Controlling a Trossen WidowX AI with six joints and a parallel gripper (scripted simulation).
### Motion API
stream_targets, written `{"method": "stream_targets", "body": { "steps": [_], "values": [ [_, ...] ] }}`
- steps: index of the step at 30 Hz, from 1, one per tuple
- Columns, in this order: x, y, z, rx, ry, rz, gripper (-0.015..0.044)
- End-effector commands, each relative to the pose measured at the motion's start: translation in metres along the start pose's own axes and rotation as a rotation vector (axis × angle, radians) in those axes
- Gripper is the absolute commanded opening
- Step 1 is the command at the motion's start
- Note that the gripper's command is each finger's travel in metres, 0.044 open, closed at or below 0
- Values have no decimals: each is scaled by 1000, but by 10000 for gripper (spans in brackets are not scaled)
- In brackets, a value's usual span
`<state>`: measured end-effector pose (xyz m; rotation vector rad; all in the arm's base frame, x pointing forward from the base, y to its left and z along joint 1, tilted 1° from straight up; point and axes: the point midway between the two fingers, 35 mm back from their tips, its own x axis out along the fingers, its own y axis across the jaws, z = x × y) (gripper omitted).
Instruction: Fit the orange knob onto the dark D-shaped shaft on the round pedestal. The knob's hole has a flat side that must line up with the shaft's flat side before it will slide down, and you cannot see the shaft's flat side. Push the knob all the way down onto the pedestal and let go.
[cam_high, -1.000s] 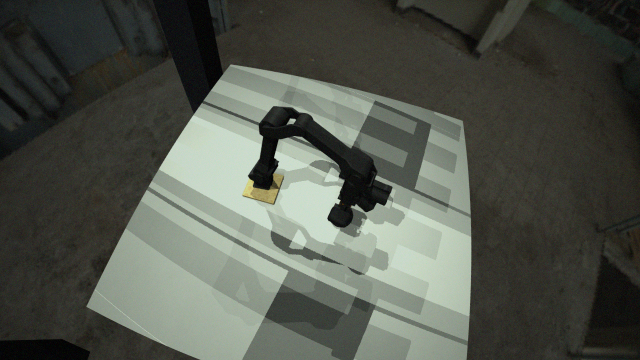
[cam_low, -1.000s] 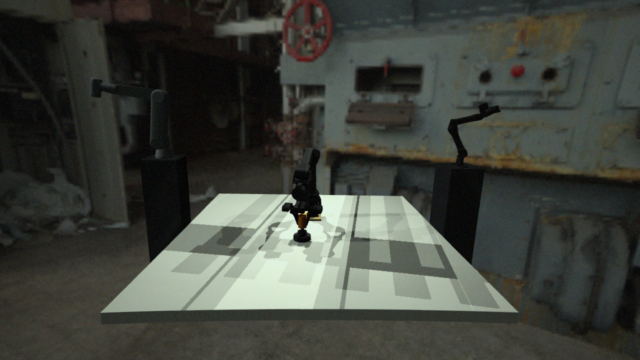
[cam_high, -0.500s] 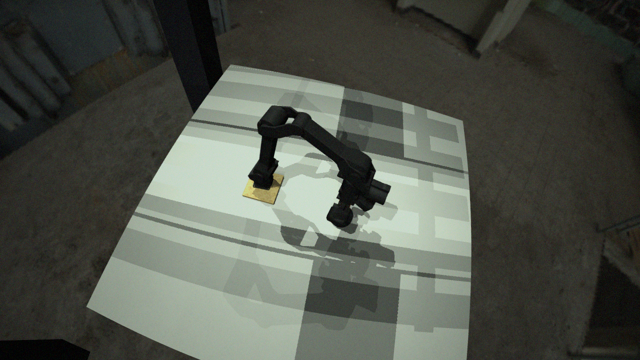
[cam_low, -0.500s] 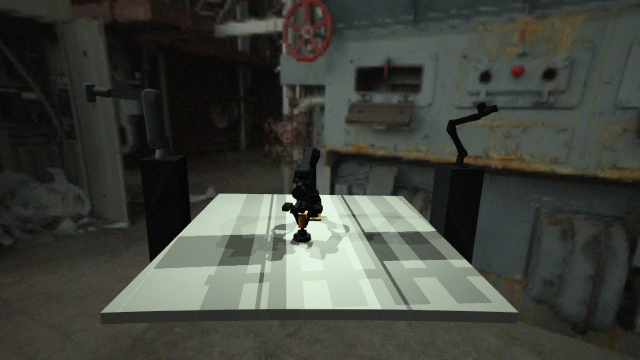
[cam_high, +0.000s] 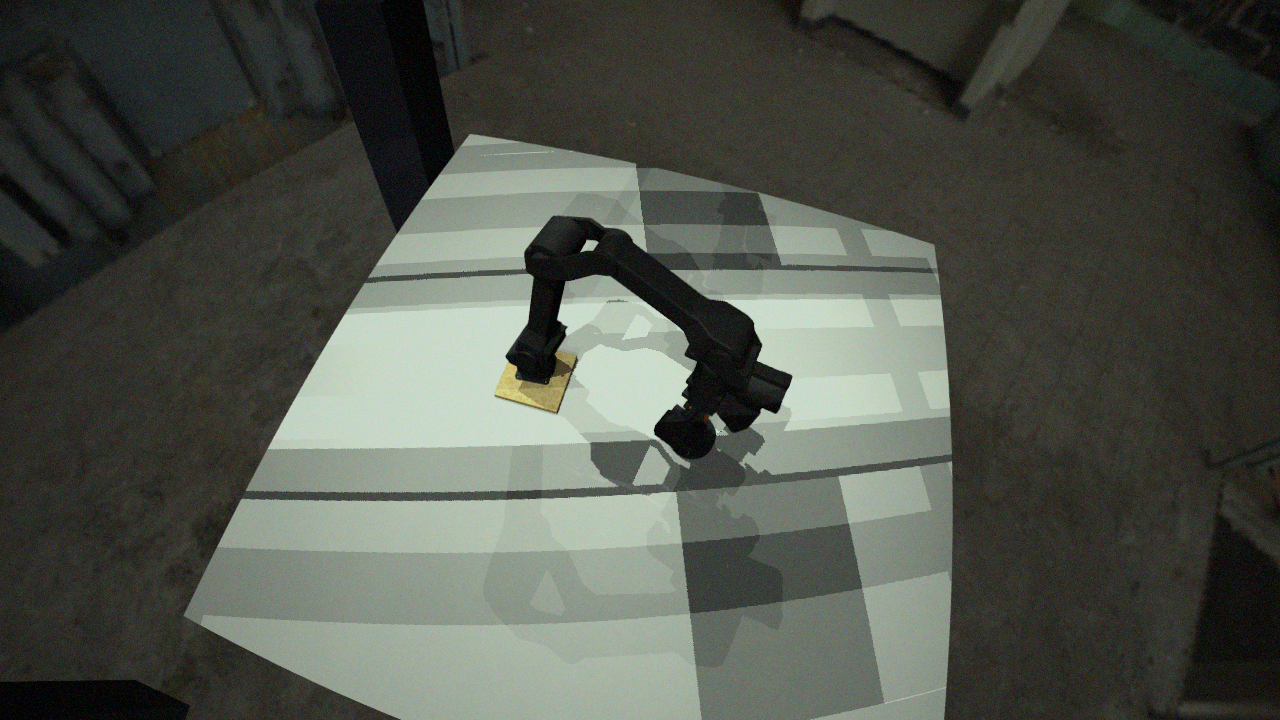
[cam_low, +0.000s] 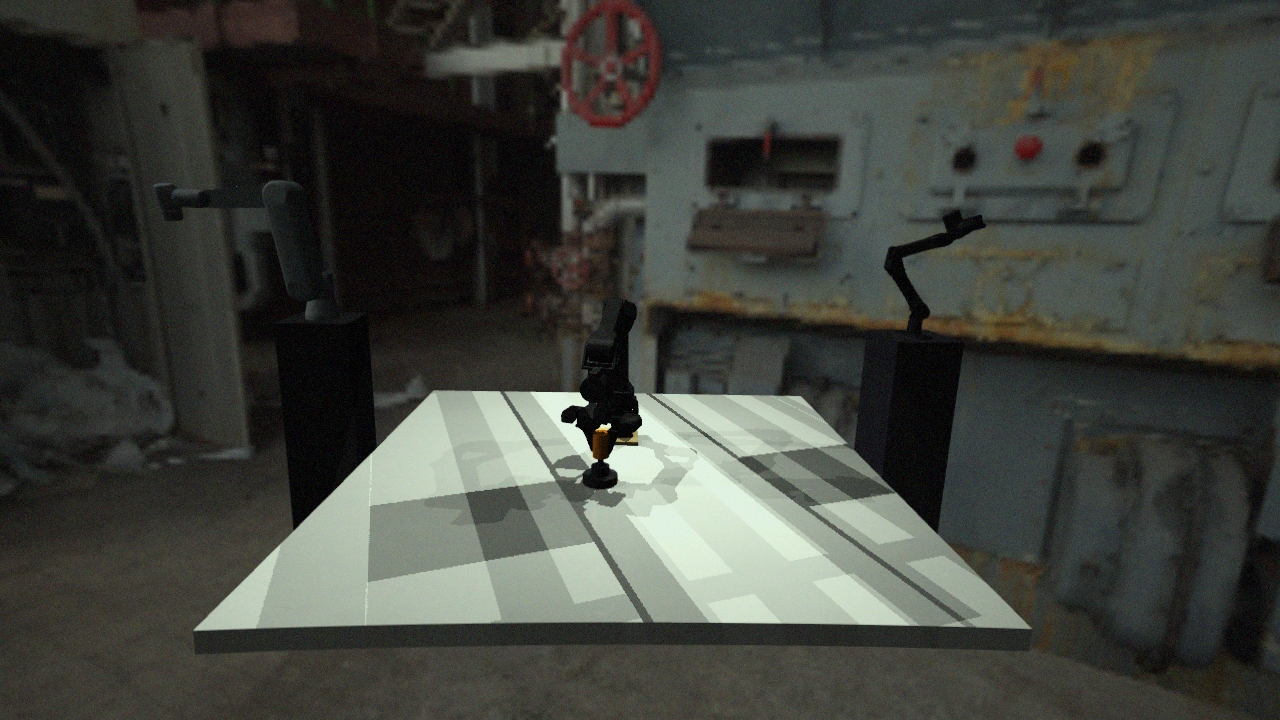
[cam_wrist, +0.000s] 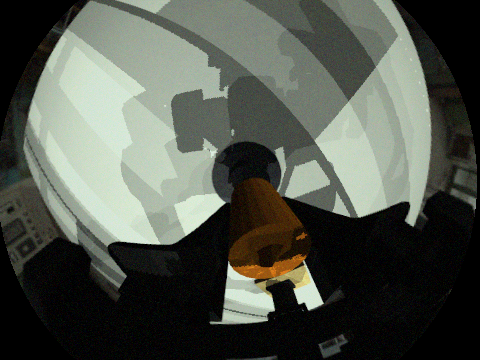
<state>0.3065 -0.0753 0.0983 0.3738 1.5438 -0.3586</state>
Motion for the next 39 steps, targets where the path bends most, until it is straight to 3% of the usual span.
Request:
{"method": "stream_targets", "body": {
  "steps": [1,30,39],
  "values": [
    [-3,0,5,12,-11,-2,0],
    [-2,2,12,12,-12,-2,0],
    [-3,1,8,222,-12,-1,0]
  ]
}}
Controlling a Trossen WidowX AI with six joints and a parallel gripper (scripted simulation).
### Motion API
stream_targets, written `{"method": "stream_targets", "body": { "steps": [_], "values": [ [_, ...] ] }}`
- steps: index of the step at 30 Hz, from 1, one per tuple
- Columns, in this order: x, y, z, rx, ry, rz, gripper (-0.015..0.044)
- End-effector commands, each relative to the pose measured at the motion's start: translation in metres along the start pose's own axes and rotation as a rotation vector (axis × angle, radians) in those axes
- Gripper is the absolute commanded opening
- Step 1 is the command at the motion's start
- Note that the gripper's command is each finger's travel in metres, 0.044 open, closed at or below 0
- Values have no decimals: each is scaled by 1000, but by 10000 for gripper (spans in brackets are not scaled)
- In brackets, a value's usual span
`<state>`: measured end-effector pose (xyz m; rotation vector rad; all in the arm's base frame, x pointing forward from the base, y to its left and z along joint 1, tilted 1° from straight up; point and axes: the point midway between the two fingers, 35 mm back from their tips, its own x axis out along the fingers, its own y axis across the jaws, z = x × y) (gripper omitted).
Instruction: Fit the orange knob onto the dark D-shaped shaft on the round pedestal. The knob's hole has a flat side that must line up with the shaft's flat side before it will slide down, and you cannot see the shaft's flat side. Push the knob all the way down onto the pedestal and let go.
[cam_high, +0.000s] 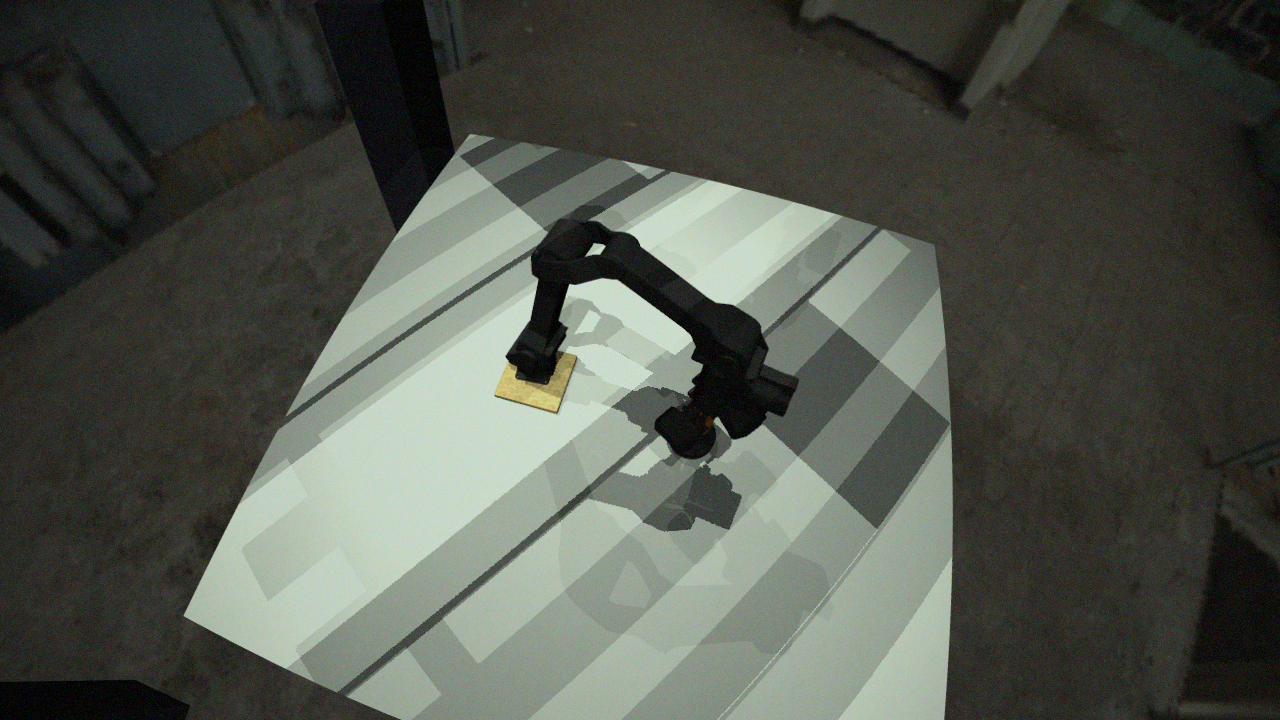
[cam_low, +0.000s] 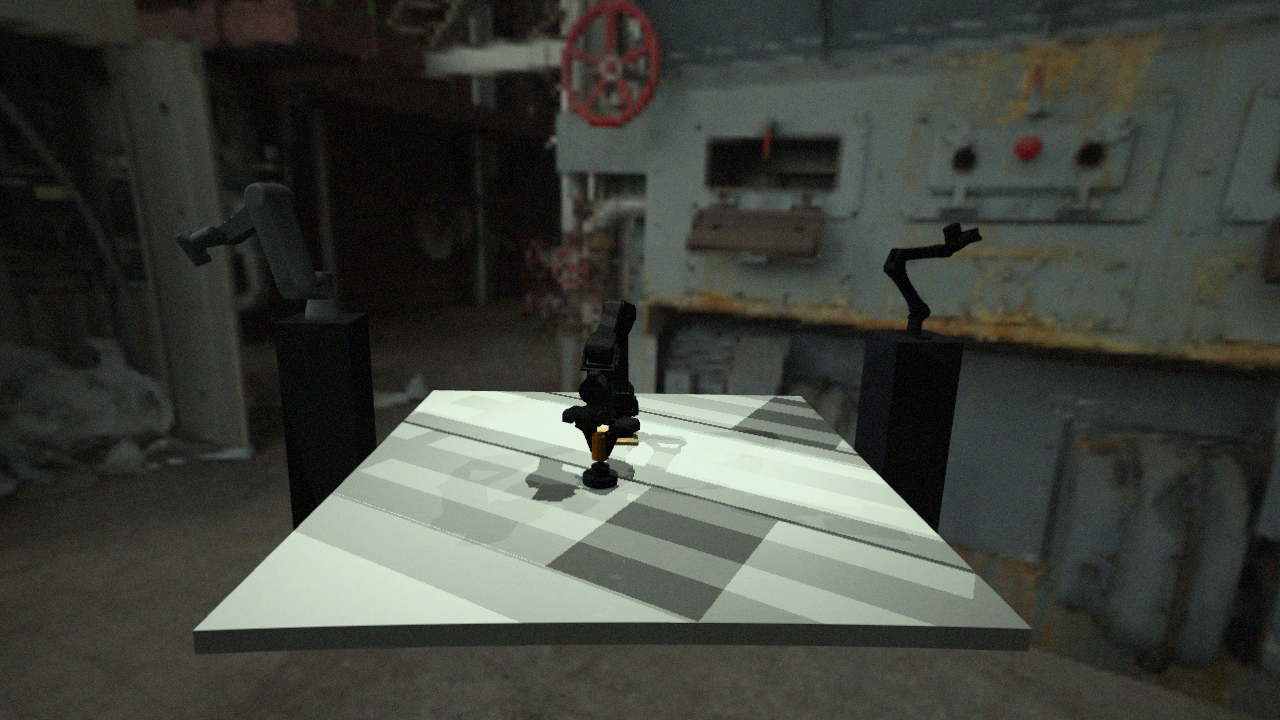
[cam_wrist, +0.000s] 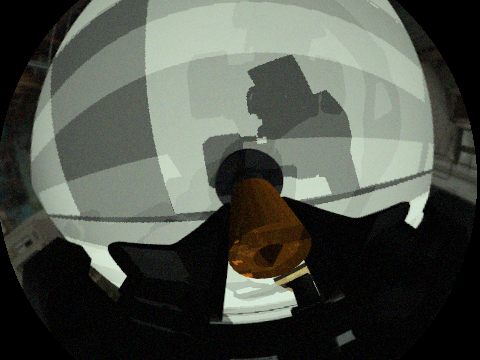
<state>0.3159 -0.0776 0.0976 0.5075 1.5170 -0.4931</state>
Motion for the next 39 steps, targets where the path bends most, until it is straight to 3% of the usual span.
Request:
{"method": "stream_targets", "body": {
  "steps": [1,39],
  "values": [
    [-4,-1,-2,50,-11,0,0],
    [5,-1,-4,55,-11,0,0]
  ]
}}
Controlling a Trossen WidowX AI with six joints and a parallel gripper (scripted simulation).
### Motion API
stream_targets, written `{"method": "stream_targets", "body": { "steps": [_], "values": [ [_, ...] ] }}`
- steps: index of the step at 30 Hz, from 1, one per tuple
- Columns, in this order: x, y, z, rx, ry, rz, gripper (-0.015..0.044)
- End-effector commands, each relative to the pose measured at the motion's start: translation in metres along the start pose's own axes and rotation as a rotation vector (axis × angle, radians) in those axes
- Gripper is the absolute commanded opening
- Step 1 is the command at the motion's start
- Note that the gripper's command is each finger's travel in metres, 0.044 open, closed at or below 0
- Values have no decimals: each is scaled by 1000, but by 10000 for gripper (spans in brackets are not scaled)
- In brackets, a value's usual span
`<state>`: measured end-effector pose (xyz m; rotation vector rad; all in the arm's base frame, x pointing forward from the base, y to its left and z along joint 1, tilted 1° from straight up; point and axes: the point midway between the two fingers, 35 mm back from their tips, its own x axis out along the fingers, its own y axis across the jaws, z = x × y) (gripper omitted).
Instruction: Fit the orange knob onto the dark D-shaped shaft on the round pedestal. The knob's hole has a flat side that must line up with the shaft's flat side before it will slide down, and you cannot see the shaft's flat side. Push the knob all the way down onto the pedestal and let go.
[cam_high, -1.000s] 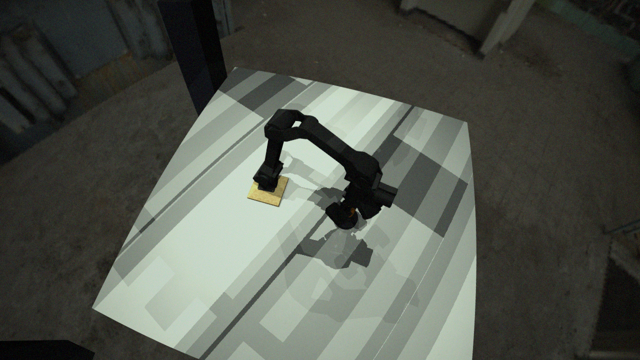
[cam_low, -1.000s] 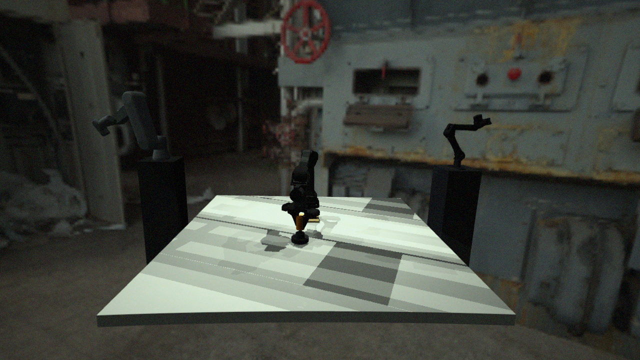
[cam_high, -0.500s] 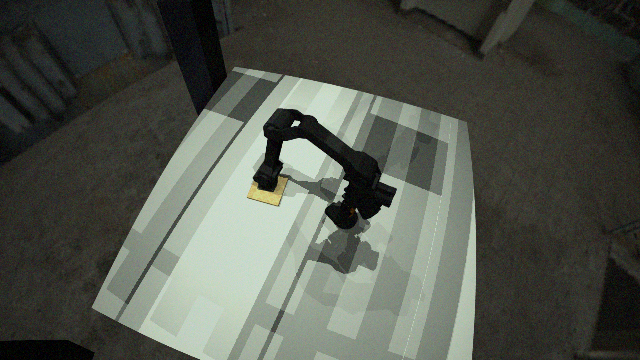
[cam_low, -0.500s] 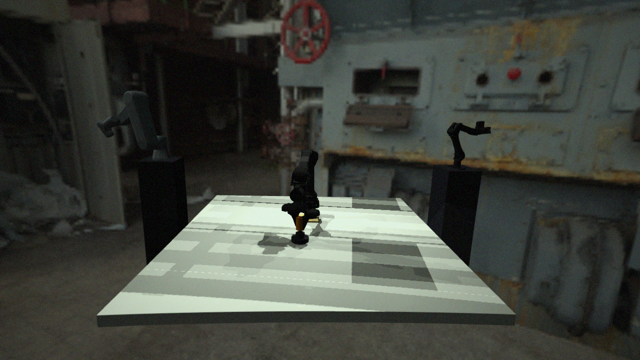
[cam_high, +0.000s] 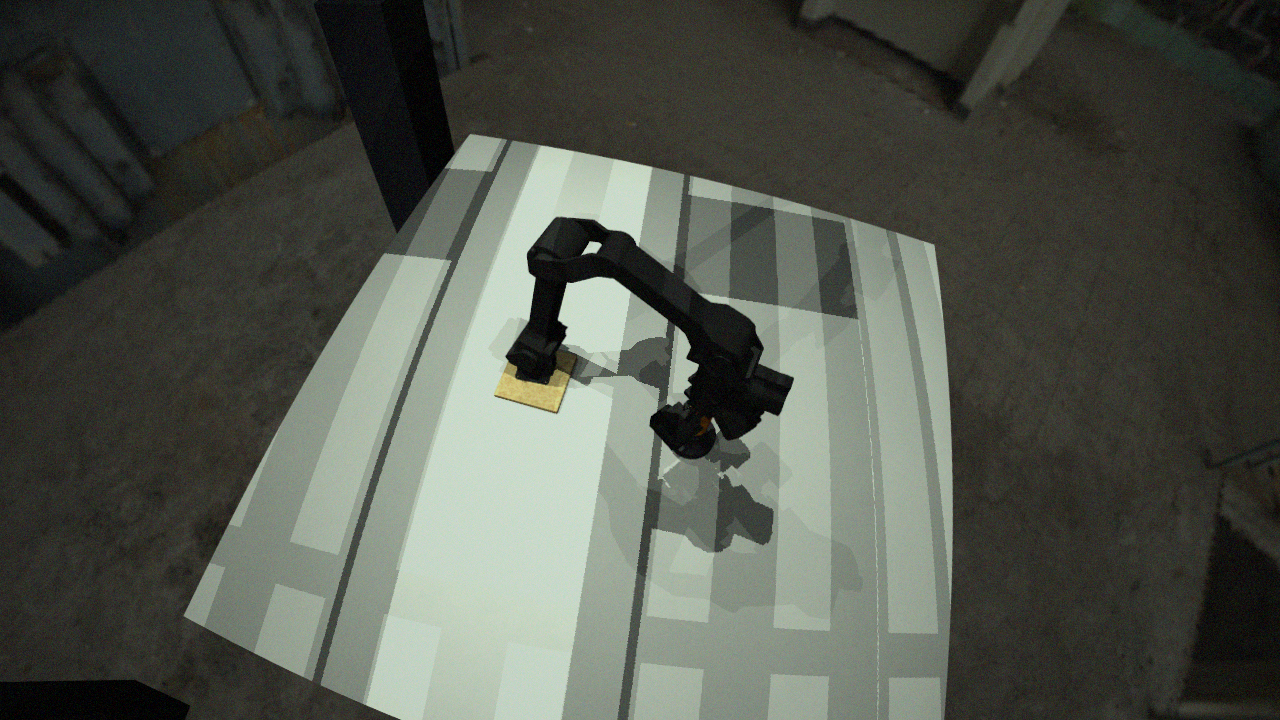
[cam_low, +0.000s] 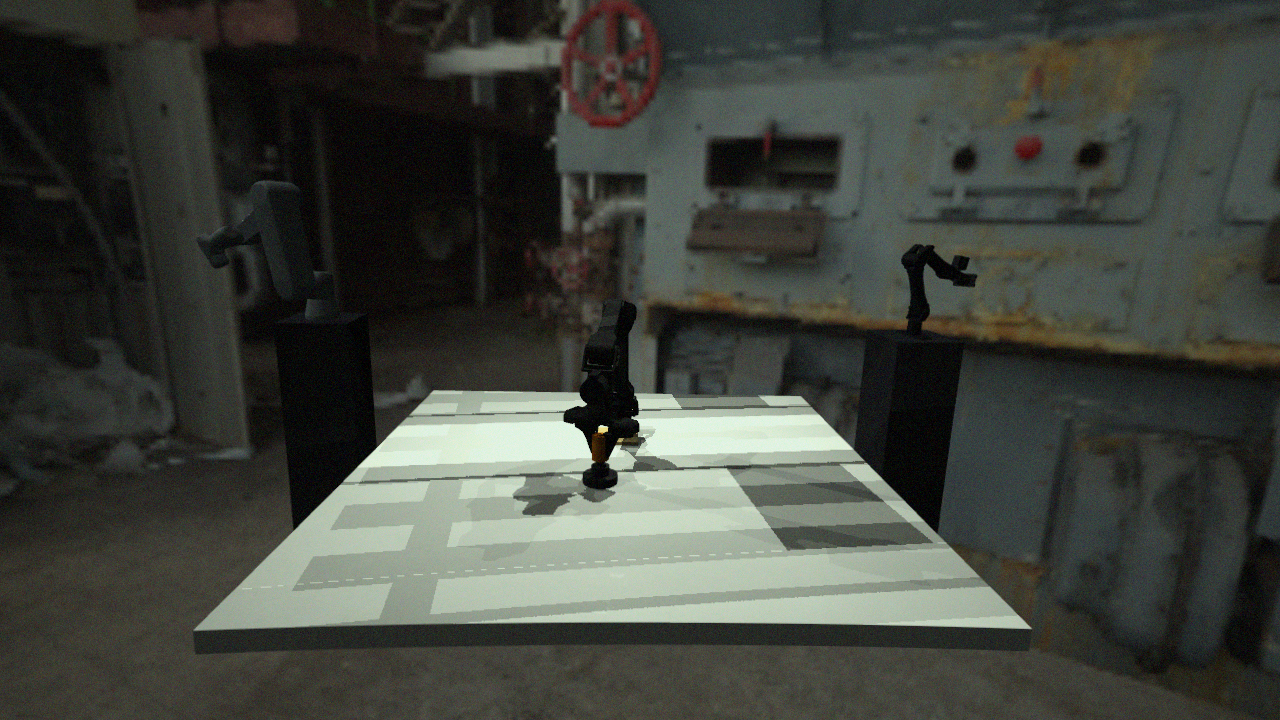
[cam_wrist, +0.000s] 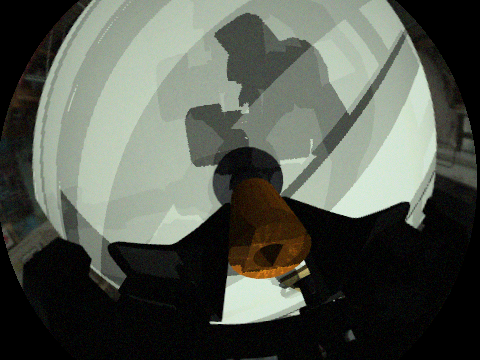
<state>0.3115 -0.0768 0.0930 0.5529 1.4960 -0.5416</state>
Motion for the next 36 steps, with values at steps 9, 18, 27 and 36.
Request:
{"method": "stream_targets", "body": {
  "steps": [9,18,27,36],
  "values": [
    [0,2,1,-24,-2,-1,0],
    [5,3,1,39,-2,-1,0],
    [2,4,2,25,-2,-1,0],
    [2,5,2,-38,-2,-1,0]
  ]
}}
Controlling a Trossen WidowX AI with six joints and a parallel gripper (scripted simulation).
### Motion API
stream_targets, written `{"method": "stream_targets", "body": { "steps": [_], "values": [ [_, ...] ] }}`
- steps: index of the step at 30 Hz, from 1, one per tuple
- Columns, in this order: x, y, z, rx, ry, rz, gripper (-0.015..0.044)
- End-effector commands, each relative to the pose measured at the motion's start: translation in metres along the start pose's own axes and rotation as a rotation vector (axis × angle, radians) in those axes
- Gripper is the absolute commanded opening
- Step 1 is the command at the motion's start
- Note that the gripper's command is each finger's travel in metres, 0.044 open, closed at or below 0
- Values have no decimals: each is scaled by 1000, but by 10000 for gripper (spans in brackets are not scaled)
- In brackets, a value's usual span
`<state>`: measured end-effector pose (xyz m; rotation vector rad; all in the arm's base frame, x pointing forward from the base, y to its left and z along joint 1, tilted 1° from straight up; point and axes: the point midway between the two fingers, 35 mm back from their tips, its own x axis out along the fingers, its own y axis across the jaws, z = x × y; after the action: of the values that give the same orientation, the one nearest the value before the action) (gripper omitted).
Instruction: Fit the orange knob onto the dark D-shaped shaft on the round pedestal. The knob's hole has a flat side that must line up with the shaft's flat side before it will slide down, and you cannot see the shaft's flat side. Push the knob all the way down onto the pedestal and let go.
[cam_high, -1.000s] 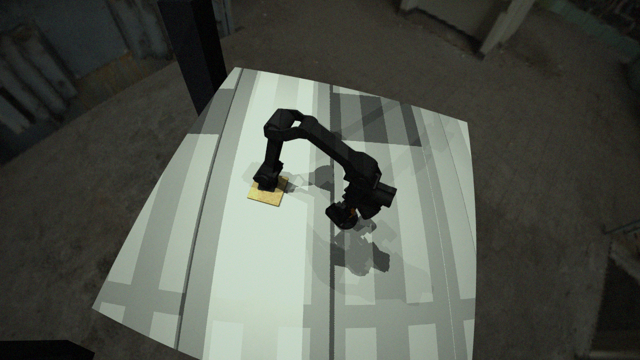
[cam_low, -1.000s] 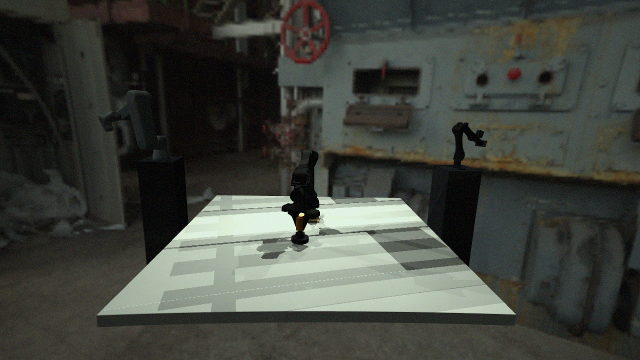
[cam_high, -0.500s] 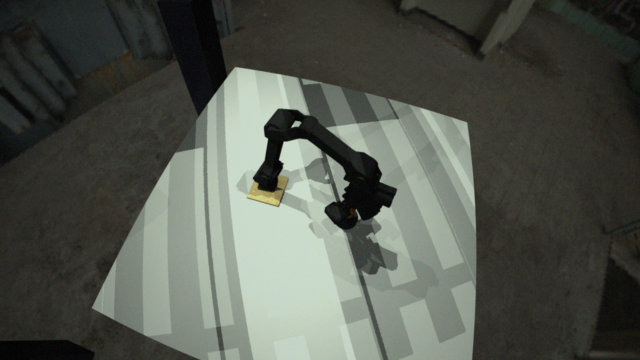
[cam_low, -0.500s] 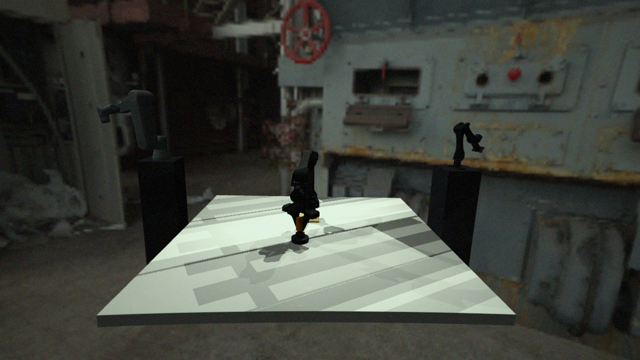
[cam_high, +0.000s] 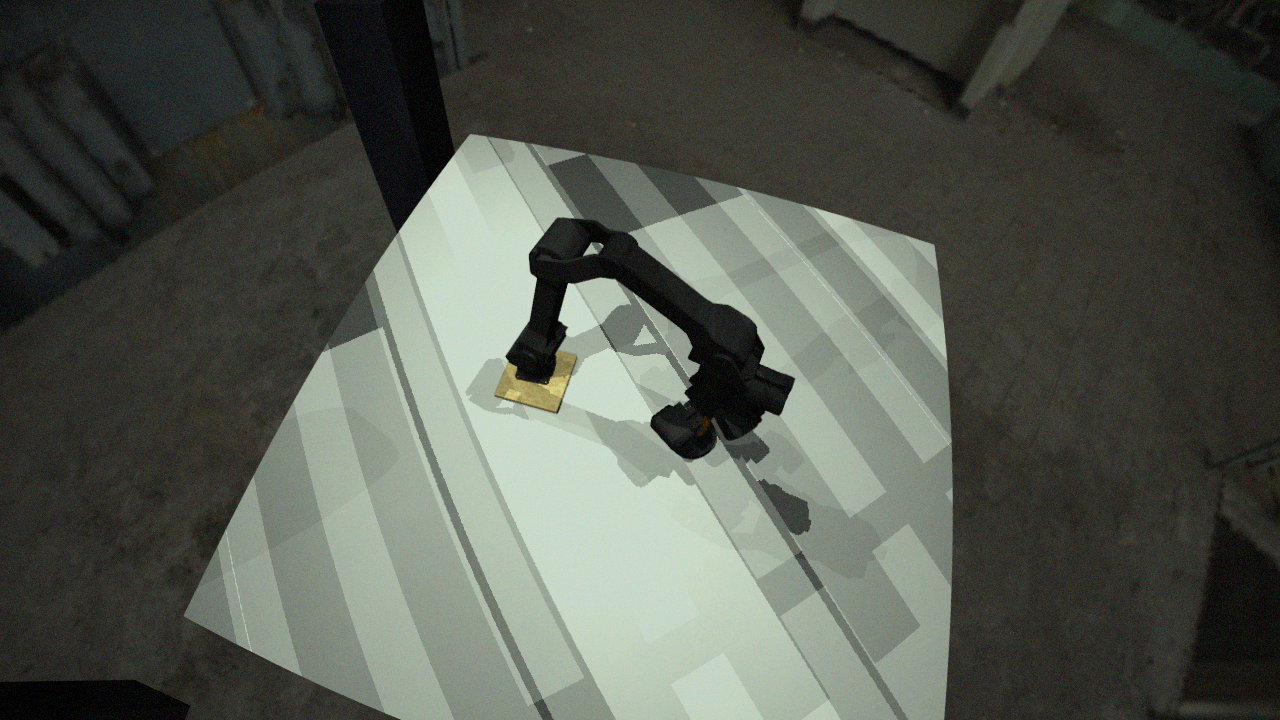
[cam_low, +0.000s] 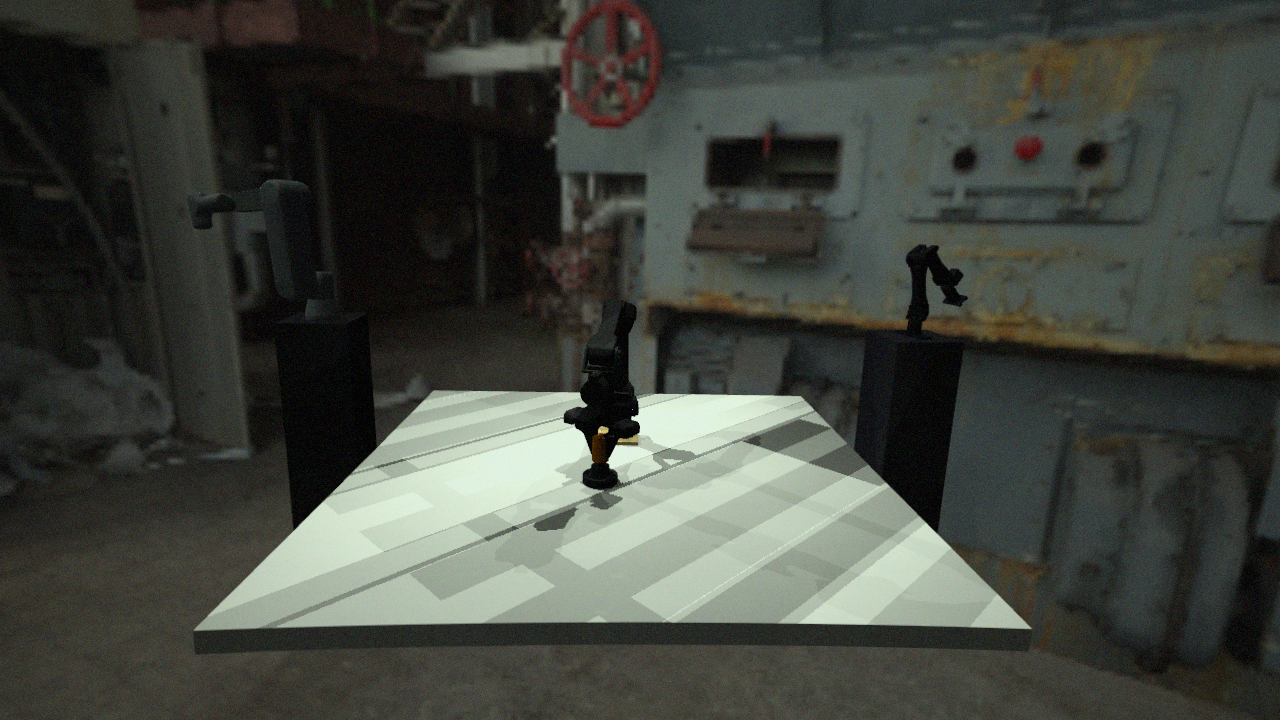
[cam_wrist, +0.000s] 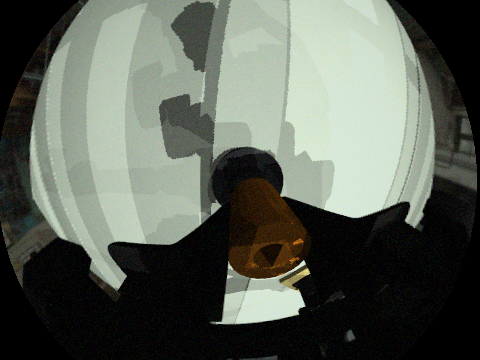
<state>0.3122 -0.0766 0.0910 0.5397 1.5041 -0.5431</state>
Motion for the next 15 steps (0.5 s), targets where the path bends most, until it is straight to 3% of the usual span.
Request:
{"method": "stream_targets", "body": {
  "steps": [1,15],
  "values": [
    [0,5,2,-37,-5,10,0],
    [10,5,0,-2,-4,10,0]
  ]
}}
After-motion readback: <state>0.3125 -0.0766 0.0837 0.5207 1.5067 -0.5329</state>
